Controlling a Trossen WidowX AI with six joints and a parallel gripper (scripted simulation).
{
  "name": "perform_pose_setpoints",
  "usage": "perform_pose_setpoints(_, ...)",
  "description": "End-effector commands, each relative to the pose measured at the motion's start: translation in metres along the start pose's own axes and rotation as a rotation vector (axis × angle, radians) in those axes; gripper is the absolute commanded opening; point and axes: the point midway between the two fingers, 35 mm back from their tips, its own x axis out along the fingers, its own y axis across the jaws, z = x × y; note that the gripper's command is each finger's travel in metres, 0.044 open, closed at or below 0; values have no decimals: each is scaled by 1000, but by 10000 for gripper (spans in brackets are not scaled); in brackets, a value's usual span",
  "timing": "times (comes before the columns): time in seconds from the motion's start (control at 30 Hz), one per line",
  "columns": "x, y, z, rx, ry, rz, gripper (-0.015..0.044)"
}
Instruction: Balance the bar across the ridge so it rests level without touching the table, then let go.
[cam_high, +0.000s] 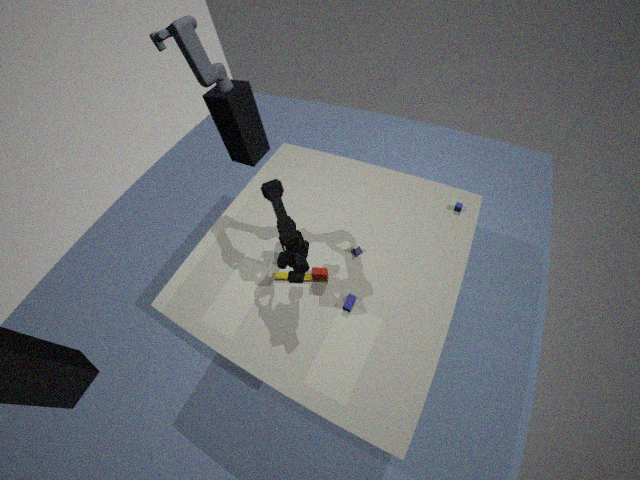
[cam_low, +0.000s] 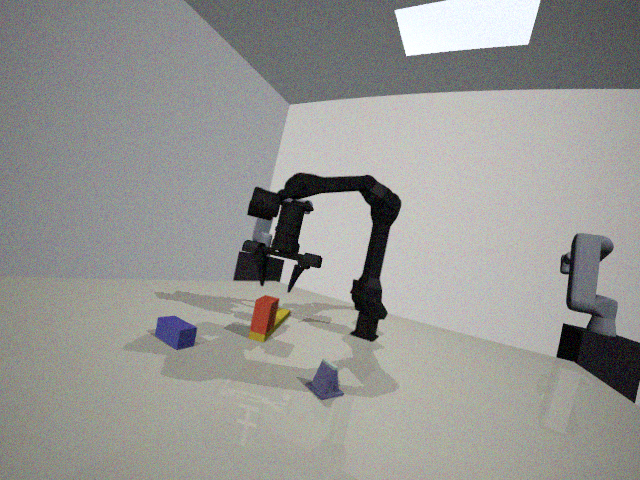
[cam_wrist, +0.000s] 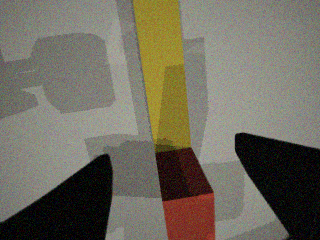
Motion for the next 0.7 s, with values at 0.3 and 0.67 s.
perform_pose_setpoints(0.3,61,-7,3,-3,-1,-12,315)
perform_pose_setpoints(0.67,73,-7,3,-3,-1,-12,315)
